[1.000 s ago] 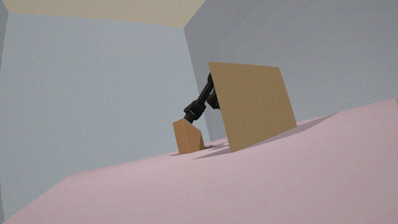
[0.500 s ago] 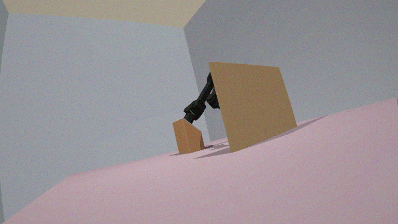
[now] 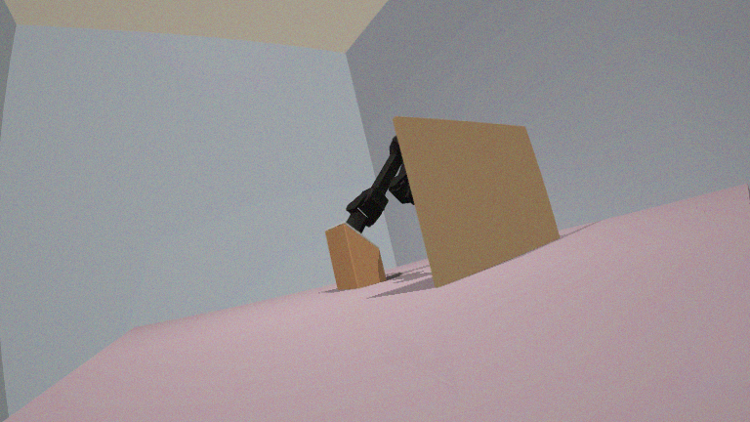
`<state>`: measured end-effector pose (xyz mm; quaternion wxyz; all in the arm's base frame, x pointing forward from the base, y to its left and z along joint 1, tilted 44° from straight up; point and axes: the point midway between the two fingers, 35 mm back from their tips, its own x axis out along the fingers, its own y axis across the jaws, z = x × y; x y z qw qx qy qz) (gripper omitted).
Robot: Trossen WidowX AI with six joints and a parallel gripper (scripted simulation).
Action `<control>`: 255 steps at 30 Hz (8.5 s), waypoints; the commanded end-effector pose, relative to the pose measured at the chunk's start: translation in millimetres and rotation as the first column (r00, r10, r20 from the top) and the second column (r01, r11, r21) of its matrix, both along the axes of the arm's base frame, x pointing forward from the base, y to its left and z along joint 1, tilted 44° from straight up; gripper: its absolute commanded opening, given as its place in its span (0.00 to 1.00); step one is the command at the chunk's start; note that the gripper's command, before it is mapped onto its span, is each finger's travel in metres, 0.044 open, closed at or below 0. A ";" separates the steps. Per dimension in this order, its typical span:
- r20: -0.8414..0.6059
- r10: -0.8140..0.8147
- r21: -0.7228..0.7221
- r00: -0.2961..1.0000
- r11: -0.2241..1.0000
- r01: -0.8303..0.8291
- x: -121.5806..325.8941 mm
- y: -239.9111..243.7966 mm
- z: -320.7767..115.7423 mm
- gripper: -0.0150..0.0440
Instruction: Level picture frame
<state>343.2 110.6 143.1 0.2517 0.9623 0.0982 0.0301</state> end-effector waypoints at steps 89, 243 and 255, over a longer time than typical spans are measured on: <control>0.006 -0.008 -0.002 1.000 1.000 0.008 -0.6 2.3 9.8 0.25; 0.013 -0.003 -0.029 1.000 1.000 0.003 -50.9 -6.7 10.5 0.69; -0.012 -0.005 0.073 1.000 0.997 0.005 -65.5 -75.0 61.0 0.69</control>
